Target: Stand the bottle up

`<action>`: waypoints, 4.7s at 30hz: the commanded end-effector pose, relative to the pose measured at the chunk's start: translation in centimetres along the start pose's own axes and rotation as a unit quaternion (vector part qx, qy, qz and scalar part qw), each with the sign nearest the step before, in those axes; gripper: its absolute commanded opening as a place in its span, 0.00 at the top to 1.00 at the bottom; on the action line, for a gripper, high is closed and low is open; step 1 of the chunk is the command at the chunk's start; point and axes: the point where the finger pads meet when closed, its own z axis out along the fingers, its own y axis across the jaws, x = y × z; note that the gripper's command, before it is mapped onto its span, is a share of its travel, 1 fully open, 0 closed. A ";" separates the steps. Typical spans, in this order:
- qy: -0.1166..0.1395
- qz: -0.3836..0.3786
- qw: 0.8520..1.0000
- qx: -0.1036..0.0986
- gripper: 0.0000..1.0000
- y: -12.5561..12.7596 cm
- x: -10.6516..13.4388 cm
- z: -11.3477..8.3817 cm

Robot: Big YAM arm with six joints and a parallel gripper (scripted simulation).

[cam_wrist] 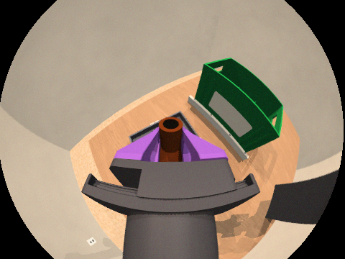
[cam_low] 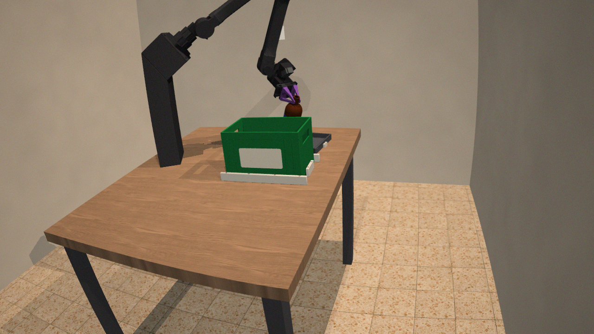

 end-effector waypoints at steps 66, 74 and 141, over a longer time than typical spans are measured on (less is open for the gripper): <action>-0.007 0.012 1.000 0.001 1.00 0.0 4.2 2.9; -0.007 0.012 1.000 0.001 1.00 0.0 4.2 2.9; -0.005 0.006 1.000 0.002 0.00 -0.1 4.4 2.8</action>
